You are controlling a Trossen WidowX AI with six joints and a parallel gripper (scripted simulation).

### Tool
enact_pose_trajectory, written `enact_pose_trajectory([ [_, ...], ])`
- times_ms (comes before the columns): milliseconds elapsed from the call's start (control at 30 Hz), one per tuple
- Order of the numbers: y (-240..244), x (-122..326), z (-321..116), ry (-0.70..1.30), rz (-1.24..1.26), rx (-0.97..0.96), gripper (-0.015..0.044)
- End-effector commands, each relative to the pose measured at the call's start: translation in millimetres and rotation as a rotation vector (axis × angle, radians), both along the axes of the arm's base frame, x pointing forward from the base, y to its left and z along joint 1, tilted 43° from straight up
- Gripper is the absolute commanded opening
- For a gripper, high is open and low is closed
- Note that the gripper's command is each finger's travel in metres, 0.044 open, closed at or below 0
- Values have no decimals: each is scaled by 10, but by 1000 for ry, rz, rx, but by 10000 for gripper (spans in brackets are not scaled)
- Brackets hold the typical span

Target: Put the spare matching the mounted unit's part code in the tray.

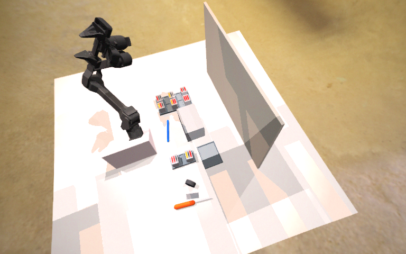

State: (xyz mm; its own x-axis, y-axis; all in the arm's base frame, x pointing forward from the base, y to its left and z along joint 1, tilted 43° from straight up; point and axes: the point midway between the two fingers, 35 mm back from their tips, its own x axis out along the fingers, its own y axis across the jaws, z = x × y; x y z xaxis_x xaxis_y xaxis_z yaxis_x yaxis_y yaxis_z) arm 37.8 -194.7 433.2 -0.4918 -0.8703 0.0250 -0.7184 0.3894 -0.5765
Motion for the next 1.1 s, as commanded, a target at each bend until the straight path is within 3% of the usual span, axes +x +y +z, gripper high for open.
enact_pose_trajectory([
  [0,0,0,0,0,0,0,426],
  [200,-4,8,7,12,1,2,440],
  [300,-62,131,105,185,12,25,440],
  [500,-326,822,381,860,59,115,440],
  [700,-552,1739,366,1508,134,146,440],
  [1067,-673,3307,-488,2668,302,-50,440],
])
